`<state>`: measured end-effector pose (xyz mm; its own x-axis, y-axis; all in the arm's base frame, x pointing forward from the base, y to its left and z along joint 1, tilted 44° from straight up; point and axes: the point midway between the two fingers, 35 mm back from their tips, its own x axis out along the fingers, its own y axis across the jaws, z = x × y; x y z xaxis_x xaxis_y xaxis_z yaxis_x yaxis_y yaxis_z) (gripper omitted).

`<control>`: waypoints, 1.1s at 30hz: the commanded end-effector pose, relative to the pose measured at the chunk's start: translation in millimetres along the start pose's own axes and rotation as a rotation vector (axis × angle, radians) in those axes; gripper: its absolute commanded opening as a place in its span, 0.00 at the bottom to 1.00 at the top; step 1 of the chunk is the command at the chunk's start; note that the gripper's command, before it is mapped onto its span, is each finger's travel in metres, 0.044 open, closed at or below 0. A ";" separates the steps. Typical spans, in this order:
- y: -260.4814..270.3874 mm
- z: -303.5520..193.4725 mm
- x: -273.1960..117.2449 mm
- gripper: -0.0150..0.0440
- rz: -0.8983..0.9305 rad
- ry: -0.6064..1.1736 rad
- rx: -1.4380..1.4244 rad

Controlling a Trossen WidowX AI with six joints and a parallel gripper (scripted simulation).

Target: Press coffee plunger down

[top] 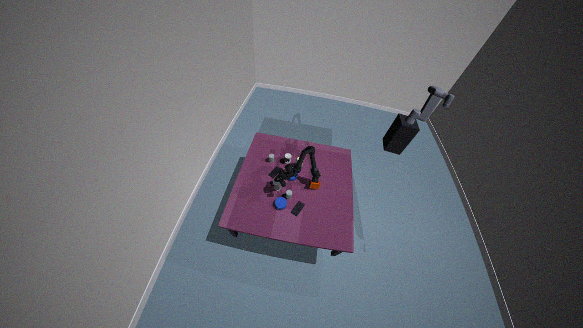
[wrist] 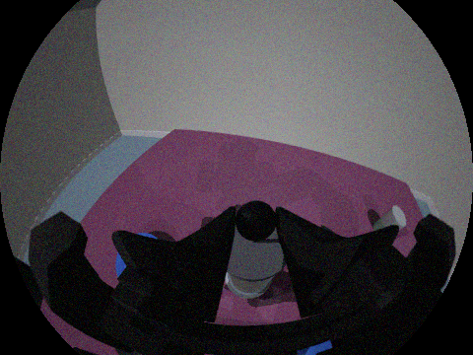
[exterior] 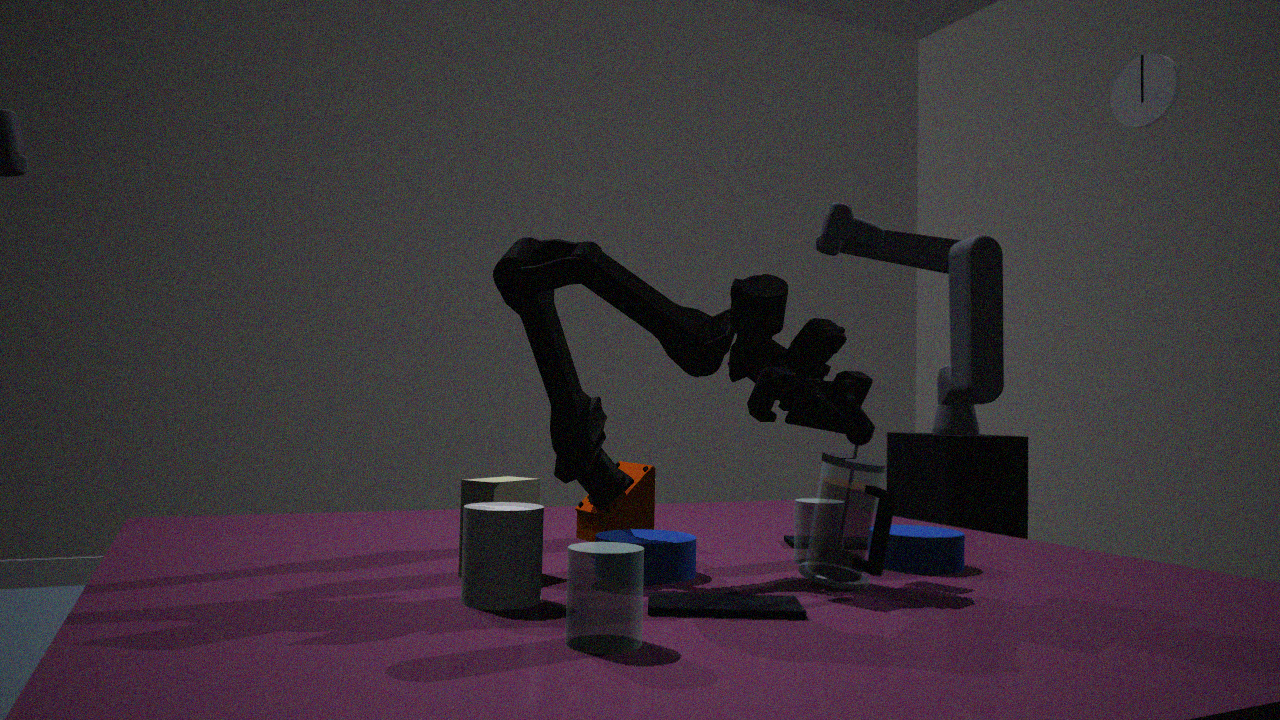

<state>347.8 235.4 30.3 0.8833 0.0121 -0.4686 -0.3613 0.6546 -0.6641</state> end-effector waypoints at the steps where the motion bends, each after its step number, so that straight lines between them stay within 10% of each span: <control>1: 0.0 0.0 0.0 0.46 0.000 0.000 0.000; 13: 0.0 0.0 0.0 1.00 0.000 0.000 0.000; 33: -4.2 51.9 -62.5 1.00 -0.001 0.017 -0.005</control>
<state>310.2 270.7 89.7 0.8765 0.0006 -0.4814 -0.3683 0.6448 -0.6698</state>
